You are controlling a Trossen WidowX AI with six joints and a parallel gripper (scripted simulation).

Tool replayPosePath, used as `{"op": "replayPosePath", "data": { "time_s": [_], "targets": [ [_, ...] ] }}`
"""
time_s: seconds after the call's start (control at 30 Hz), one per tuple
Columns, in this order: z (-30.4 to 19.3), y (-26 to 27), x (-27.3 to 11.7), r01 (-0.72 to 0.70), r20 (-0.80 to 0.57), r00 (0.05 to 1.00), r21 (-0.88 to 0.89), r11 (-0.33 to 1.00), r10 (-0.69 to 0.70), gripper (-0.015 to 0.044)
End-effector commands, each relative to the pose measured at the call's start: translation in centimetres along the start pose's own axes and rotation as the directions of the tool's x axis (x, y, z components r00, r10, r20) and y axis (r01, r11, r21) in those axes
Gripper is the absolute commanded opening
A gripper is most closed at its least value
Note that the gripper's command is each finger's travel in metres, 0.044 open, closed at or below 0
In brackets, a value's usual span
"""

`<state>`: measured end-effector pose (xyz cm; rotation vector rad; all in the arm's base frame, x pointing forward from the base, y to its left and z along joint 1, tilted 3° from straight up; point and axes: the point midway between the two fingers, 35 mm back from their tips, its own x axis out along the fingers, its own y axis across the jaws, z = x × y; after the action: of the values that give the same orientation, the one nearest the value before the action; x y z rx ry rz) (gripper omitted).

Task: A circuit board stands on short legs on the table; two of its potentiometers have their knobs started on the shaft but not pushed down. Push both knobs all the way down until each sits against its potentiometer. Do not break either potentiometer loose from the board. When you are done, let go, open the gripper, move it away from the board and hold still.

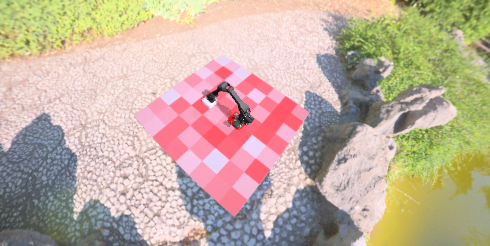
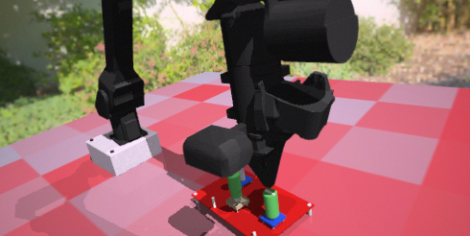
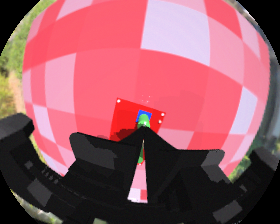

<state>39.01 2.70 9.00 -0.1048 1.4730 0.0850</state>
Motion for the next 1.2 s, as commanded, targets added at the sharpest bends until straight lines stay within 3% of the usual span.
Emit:
{"op": "replayPosePath", "data": {
  "time_s": [0.0,0.27,0.5,0.8,1.17],
  "targets": [
    [0.0,0.0,0.1,0.000,-0.002,1.000,0.000,1.000,0.000,0.0053],
    [-0.8,0.1,-0.3,0.000,-0.003,1.000,0.000,1.000,0.000,0.0263],
    [-9.1,1.2,-3.2,-0.003,-0.011,1.000,0.001,1.000,0.003,0.0440],
    [-19.6,2.1,-2.9,-0.006,-0.021,1.000,0.002,1.000,0.006,0.0440],
    [-19.8,2.1,-2.8,-0.006,-0.021,1.000,0.002,1.000,0.006,0.0440]
  ]
}}
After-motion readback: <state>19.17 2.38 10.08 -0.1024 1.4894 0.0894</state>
